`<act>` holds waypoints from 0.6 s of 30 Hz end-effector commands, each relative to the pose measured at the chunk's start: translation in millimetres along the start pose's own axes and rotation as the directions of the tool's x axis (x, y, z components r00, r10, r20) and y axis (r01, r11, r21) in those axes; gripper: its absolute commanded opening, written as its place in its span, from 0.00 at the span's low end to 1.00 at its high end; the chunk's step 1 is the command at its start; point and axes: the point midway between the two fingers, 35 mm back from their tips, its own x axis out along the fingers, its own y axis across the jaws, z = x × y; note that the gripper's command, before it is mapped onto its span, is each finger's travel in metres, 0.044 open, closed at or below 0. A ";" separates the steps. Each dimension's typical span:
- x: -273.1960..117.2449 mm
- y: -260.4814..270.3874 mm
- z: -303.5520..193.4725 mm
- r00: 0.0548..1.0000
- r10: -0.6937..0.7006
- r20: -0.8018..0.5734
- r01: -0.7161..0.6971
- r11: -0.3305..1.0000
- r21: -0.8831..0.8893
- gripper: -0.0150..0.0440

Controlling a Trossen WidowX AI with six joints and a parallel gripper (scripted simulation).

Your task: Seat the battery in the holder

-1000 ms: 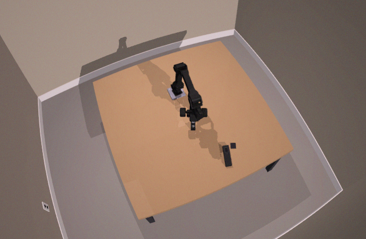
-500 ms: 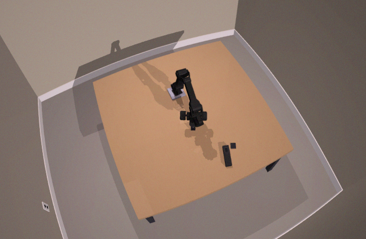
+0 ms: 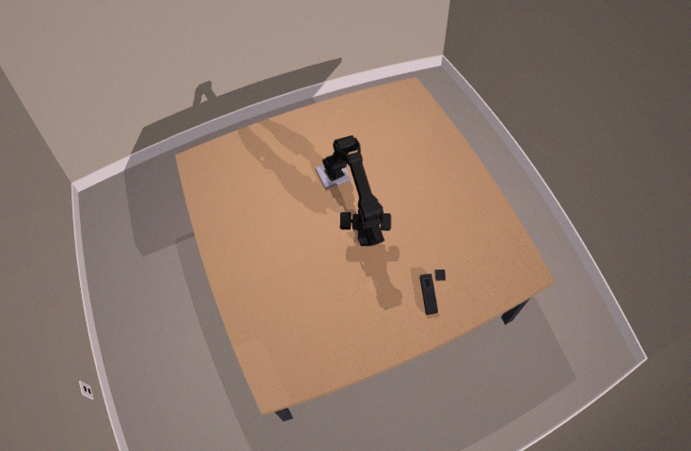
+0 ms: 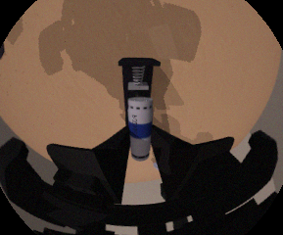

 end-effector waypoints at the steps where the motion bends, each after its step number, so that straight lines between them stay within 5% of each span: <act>1: 0.9 1.3 2.3 1.000 0.005 -0.028 -0.005 1.000 -0.006 0.38; 18: 6.7 1.4 9.2 0.989 -0.002 -0.149 0.000 1.000 -0.008 0.38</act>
